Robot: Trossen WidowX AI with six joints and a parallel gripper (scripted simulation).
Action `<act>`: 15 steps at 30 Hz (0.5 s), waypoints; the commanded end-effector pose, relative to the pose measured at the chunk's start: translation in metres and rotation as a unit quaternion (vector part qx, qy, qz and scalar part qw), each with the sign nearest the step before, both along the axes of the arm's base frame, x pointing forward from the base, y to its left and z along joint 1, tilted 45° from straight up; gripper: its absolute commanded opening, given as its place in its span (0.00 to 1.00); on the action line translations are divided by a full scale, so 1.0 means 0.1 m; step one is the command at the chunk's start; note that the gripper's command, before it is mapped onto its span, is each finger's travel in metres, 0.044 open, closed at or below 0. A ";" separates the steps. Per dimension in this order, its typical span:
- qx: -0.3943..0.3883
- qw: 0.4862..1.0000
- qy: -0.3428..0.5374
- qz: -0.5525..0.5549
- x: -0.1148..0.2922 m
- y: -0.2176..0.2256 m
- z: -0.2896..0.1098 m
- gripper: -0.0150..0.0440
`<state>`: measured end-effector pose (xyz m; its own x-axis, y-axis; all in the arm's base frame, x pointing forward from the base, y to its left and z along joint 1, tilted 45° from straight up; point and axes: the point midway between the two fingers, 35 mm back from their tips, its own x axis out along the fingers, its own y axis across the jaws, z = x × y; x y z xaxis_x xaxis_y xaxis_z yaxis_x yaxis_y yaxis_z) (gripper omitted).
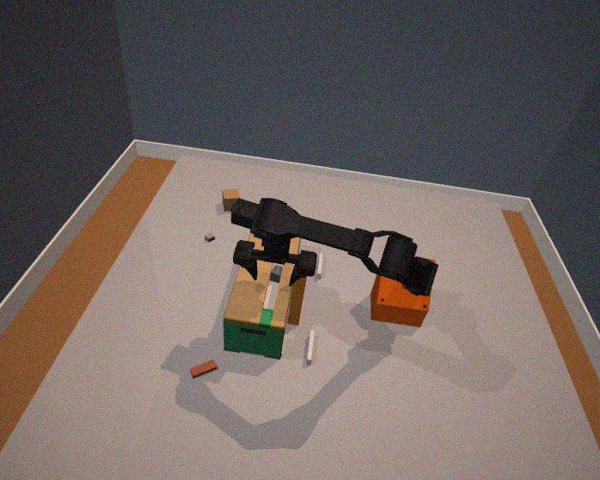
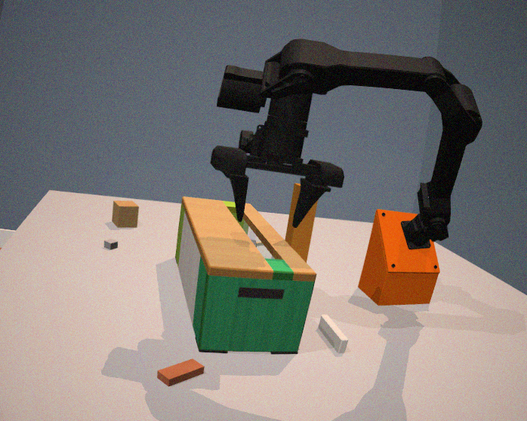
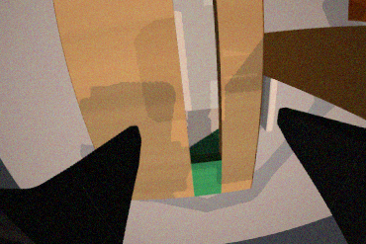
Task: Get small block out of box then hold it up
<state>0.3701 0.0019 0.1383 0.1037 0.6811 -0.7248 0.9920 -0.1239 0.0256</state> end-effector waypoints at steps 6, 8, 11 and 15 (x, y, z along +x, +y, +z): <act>-0.001 1.000 0.005 0.002 -0.01 -0.11 -0.15 0.93; -0.001 1.000 0.005 0.002 -0.01 -0.14 -0.18 0.93; -0.001 1.000 0.005 0.002 -0.01 -0.17 -0.21 0.93; -0.001 1.000 0.005 0.002 -0.02 -0.22 -0.26 0.93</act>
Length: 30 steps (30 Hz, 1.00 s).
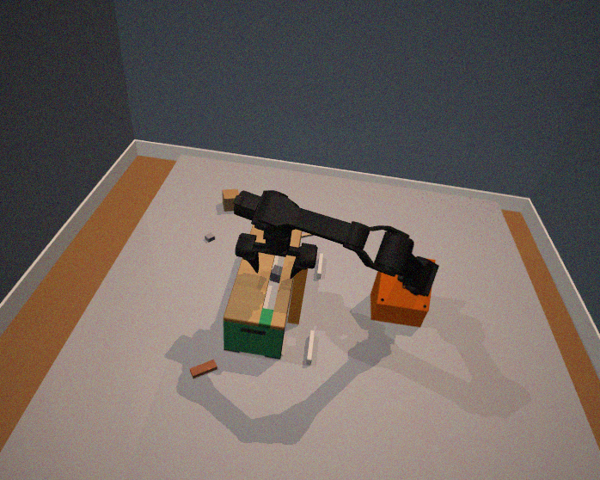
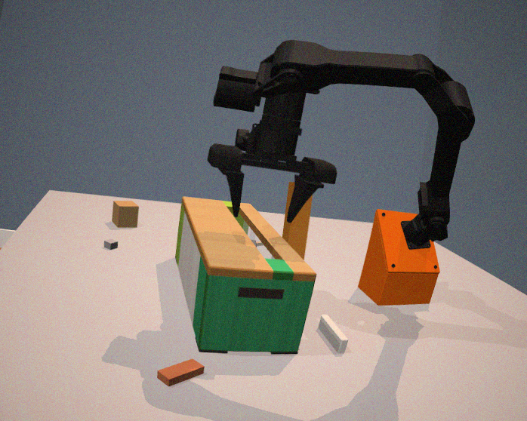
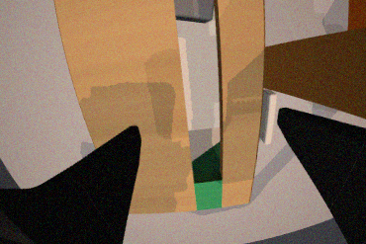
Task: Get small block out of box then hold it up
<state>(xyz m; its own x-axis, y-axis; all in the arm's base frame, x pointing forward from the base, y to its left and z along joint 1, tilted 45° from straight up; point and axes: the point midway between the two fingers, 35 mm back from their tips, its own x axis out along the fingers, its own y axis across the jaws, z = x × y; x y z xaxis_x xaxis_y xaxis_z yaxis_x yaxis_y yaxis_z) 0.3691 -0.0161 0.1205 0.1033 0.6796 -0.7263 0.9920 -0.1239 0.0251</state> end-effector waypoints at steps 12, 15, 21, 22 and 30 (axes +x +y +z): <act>0.000 1.000 0.005 0.002 -0.04 -0.18 -0.22 0.93; 0.000 1.000 0.000 0.000 -0.02 -0.15 -0.15 0.93; 0.000 1.000 0.000 0.000 -0.02 -0.15 -0.15 0.93; 0.000 1.000 0.000 0.000 -0.02 -0.15 -0.15 0.93; 0.127 0.992 0.001 0.016 -0.43 -0.66 -0.78 0.93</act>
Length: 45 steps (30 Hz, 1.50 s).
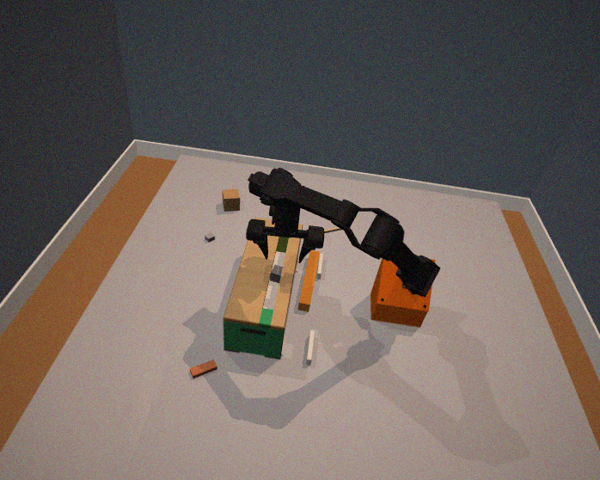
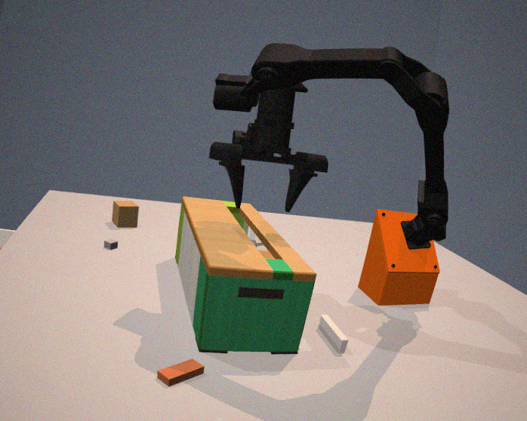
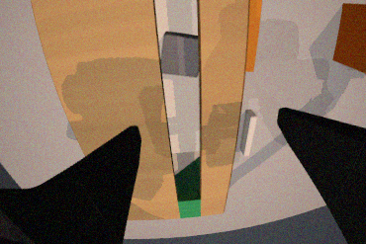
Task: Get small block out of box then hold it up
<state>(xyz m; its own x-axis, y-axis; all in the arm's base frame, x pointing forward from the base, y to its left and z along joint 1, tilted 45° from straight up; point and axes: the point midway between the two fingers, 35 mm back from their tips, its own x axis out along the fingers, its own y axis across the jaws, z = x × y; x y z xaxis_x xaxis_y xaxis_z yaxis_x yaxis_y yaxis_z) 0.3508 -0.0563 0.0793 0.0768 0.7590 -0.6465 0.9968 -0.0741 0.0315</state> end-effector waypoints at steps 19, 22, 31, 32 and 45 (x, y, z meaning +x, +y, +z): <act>0.123 0.992 -0.004 -0.020 -0.39 -0.34 -0.63 0.93; 0.123 0.992 -0.004 -0.020 -0.38 -0.30 -0.66 0.93; 0.123 0.992 -0.004 -0.020 -0.36 -0.20 -0.77 0.93; 0.123 0.992 -0.004 -0.020 -0.36 -0.19 -0.78 0.93; 0.123 0.992 -0.004 -0.020 -0.35 -0.04 -0.92 0.93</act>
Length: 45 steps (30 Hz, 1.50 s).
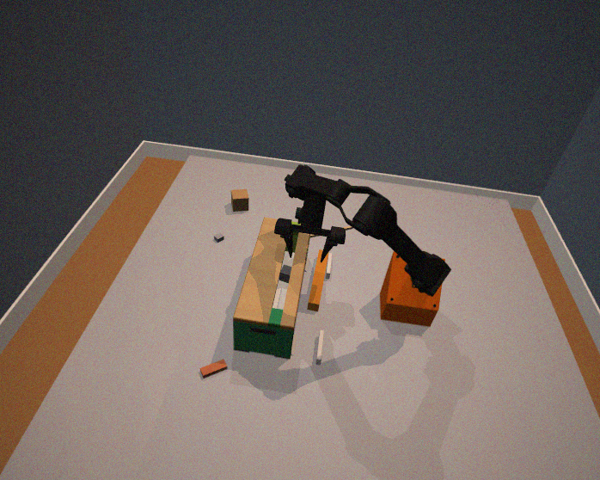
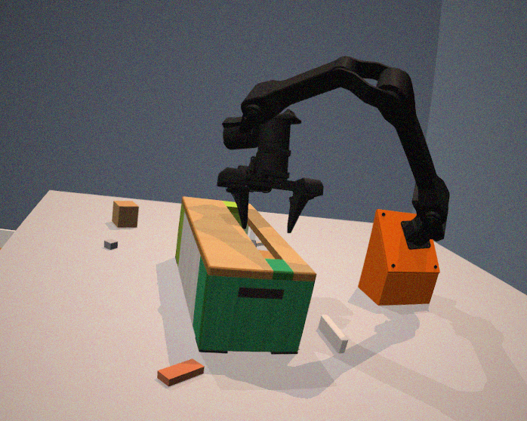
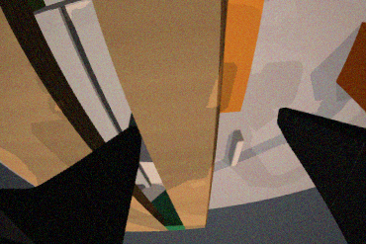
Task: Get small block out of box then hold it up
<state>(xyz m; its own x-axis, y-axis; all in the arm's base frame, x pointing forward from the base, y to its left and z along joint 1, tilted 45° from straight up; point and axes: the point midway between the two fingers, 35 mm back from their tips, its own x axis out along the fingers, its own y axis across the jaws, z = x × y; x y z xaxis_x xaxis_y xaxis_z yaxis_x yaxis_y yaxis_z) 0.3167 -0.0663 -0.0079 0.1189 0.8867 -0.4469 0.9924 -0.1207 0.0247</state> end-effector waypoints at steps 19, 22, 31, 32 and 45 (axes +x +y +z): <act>0.002 1.000 0.000 0.001 0.00 0.20 -0.18 0.93; 0.002 1.000 0.000 0.001 0.00 0.22 -0.16 0.93; 0.003 1.000 0.000 0.001 0.01 0.36 -0.04 0.93; 0.003 1.000 0.001 0.001 0.01 0.38 -0.02 0.93; 0.004 1.000 0.001 0.001 0.03 0.55 0.15 0.93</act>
<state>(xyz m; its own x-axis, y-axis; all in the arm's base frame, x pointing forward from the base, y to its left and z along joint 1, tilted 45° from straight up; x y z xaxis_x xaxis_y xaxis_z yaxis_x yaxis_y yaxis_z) 0.3197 -0.0180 0.0011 0.1182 0.8888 -0.4429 0.9924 -0.1210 0.0222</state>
